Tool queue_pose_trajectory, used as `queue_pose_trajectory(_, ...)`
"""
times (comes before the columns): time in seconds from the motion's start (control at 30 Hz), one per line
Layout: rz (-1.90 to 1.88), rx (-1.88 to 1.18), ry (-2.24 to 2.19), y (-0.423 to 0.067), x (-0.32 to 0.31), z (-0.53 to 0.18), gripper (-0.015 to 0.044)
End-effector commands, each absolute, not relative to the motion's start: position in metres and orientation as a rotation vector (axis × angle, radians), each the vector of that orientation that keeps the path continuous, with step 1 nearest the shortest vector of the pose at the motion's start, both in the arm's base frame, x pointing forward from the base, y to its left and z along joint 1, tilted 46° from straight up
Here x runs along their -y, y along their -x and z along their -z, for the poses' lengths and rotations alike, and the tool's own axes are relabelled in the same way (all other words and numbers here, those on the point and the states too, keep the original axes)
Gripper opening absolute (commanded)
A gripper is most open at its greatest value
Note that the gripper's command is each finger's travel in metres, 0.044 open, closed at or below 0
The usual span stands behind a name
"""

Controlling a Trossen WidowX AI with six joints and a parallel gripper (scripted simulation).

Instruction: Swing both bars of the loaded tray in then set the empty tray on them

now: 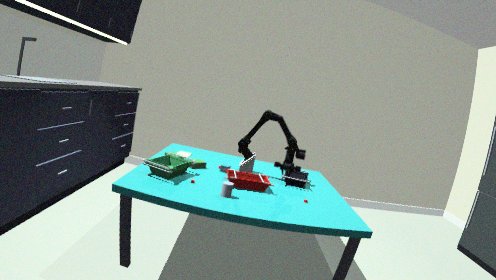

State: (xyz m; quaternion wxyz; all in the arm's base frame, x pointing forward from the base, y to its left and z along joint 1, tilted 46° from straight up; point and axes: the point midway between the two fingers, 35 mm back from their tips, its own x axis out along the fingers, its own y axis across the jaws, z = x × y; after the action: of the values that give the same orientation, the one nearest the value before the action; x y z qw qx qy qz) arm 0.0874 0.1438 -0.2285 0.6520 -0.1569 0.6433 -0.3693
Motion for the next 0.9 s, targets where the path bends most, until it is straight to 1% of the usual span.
queue_pose_trajectory(0.0, 0.837, -1.459, 0.368, -0.088, -0.142, 0.228, 0.0113)
queue_pose_trajectory(0.57, 0.837, -1.459, 0.368, -0.089, -0.148, 0.223, 0.0)
queue_pose_trajectory(0.87, 0.836, -1.46, 0.368, -0.095, -0.194, 0.175, 0.0)
